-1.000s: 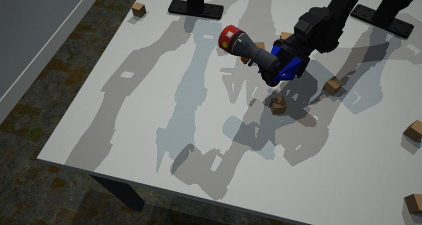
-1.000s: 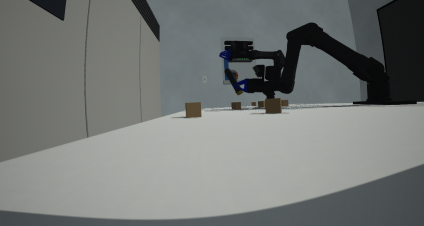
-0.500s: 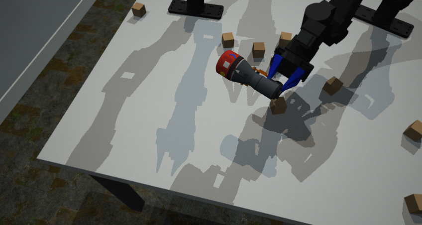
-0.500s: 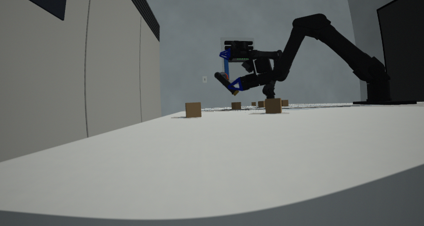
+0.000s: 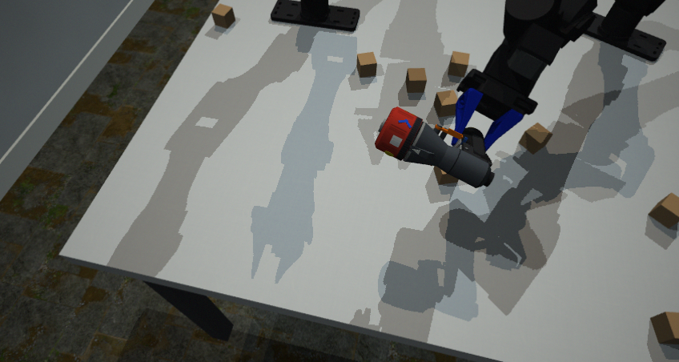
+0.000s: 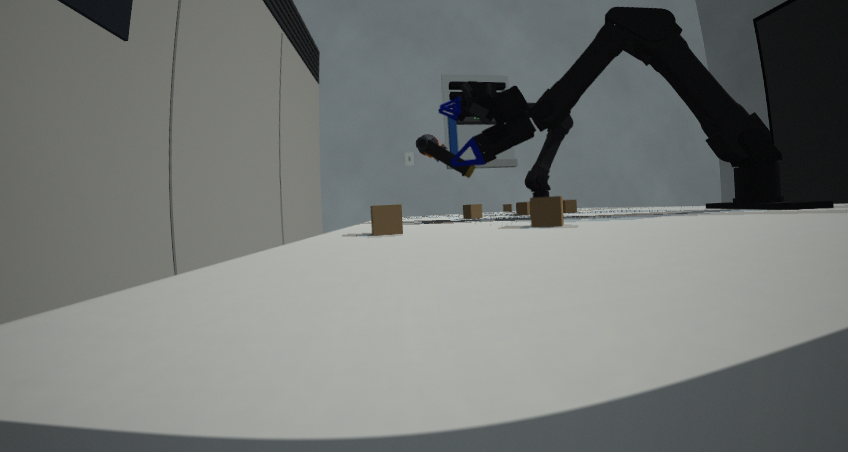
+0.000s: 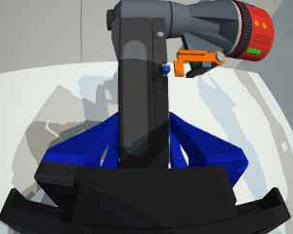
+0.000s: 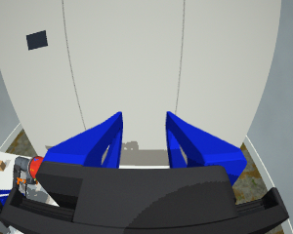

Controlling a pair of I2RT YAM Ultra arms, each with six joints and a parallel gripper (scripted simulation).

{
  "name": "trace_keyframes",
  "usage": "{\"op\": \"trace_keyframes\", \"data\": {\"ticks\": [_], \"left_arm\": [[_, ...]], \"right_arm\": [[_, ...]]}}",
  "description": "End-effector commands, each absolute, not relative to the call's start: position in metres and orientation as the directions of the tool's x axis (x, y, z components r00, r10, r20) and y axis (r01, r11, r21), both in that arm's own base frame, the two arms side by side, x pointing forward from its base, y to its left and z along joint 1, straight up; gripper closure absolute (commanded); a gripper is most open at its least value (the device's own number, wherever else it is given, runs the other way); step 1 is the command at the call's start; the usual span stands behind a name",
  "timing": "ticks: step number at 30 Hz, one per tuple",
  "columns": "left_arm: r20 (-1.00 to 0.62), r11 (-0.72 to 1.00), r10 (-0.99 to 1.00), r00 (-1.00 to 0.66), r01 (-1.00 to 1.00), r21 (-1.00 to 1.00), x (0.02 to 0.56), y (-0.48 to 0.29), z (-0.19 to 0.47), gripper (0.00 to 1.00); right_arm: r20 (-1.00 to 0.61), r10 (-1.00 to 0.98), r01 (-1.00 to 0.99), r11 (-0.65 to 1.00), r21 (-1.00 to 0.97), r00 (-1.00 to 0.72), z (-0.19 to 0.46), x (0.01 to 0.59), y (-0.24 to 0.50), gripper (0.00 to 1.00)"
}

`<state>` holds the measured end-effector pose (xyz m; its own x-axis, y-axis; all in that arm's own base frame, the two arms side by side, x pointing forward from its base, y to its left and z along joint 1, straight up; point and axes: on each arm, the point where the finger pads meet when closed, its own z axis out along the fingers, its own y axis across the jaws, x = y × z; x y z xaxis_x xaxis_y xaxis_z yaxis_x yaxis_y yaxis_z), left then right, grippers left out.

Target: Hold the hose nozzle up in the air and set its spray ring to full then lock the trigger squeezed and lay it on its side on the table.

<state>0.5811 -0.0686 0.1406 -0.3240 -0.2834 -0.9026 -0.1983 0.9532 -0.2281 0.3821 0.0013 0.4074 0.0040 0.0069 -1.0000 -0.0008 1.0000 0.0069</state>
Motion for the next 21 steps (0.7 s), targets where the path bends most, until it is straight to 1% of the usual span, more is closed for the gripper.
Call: {"op": "trace_keyframes", "data": {"ticks": [1,4,5,10,13,19,21], "left_arm": [[-0.862,0.897,-0.411,-0.298,-0.299,-0.325,0.585,-0.044,0.174,0.64],[-0.817,0.861,-0.468,-0.336,-0.383,-0.335,0.580,-0.026,0.161,0.64],[-0.789,0.848,-0.482,-0.382,-0.430,-0.310,0.579,-0.020,0.131,0.64],[-0.706,0.769,-0.576,-0.412,-0.566,-0.297,0.561,0.006,0.115,0.64],[-0.690,0.764,-0.586,-0.424,-0.572,-0.298,0.557,0.001,0.116,0.64],[-0.580,0.633,-0.694,-0.426,-0.744,-0.212,0.525,0.040,0.085,0.64],[-0.567,0.612,-0.711,-0.415,-0.762,-0.210,0.521,0.043,0.089,0.64]], "right_arm": [[-0.998,0.001,-0.010,1.000,0.000,0.067,0.435,0.376,0.005,0.63],[-0.998,0.001,-0.010,1.000,0.000,0.067,0.435,0.376,0.005,0.63],[-0.998,0.001,-0.010,1.000,0.000,0.067,0.435,0.376,0.005,0.63],[-0.998,0.001,-0.010,1.000,0.000,0.067,0.435,0.376,0.005,0.63],[-0.998,0.001,-0.010,1.000,0.000,0.067,0.435,0.376,0.005,0.63],[-0.998,0.001,-0.010,1.000,0.000,0.067,0.435,0.376,0.005,0.63],[-0.998,0.001,-0.010,1.000,0.000,0.067,0.435,0.376,0.005,0.63]]}}
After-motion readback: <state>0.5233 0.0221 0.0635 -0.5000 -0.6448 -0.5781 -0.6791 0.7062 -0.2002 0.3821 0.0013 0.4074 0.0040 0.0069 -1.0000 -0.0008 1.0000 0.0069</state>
